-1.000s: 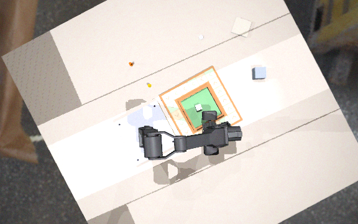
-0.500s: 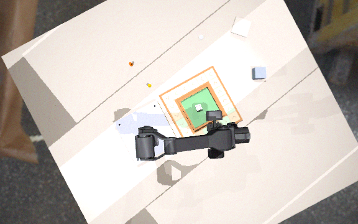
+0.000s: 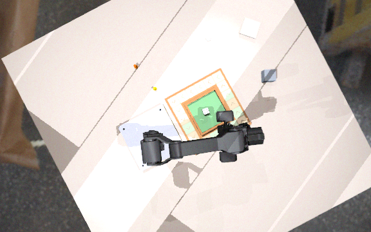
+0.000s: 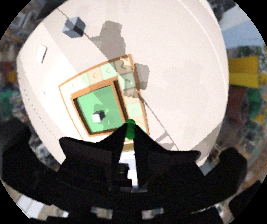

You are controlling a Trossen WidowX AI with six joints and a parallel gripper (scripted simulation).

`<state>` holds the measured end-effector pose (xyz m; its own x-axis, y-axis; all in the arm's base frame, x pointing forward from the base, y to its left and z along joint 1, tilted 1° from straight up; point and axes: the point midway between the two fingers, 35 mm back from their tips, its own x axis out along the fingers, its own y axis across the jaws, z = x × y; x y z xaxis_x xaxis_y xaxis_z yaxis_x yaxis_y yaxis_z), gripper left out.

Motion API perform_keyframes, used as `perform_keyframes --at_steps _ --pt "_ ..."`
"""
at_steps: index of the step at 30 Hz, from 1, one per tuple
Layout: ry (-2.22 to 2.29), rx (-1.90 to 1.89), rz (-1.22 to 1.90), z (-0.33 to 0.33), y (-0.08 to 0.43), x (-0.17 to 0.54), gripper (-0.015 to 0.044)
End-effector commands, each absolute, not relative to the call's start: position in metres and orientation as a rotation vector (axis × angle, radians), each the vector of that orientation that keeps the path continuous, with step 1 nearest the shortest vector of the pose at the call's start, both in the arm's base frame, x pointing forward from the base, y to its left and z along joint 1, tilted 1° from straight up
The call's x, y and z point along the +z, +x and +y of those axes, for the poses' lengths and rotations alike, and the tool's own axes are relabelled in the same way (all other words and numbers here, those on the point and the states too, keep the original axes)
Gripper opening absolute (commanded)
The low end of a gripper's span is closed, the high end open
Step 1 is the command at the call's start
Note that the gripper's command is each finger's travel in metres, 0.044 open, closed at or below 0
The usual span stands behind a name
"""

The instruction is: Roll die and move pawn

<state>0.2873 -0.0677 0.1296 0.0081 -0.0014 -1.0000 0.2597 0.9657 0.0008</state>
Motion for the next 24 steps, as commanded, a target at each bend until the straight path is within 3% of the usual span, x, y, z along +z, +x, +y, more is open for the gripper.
perform_keyframes --at_steps 1,24 --pt "0.203 -0.186 1.543 -0.058 0.306 0.122 0.0" --pt "0.23 -0.226 1.551 -0.01 0.394 0.064 0.0"
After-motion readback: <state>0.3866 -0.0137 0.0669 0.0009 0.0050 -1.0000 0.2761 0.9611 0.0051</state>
